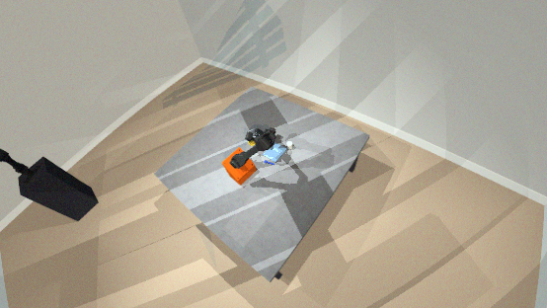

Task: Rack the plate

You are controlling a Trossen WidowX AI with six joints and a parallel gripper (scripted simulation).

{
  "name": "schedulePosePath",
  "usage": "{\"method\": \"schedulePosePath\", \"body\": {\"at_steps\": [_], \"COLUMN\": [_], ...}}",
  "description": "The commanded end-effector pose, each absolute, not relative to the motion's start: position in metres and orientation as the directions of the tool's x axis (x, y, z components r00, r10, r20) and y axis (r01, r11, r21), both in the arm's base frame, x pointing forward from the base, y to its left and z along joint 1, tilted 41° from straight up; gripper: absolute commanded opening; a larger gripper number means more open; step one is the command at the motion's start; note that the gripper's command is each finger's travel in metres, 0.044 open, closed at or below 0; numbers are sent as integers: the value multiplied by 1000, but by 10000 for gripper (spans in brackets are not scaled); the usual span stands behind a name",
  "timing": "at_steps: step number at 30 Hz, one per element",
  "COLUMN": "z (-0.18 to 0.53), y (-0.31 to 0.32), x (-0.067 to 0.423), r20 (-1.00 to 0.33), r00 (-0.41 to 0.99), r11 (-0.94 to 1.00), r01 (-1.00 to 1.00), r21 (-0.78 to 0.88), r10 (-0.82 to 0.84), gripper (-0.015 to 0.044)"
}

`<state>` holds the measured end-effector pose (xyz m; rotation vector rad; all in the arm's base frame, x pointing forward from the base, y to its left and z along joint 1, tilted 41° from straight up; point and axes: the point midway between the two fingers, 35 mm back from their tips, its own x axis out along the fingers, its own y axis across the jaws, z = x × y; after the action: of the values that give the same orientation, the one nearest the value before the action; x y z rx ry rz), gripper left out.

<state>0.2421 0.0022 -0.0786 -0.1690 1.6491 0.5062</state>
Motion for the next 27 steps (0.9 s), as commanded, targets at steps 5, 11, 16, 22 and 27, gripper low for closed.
{"method": "schedulePosePath", "body": {"at_steps": [5,11,16,22,27], "z": [-85,-88,-88,-88,-87], "y": [-3,-7,-11,-17,-21], "x": [243,244,244,245,246], "r20": [-953,-931,-907,-872,-838], "r00": [-78,-10,52,133,201], "r11": [799,722,657,580,518], "r01": [-528,-629,-707,-791,-848], "r21": [288,289,261,193,110], "r10": [292,364,417,471,506], "gripper": [0,0,0,0,0]}}
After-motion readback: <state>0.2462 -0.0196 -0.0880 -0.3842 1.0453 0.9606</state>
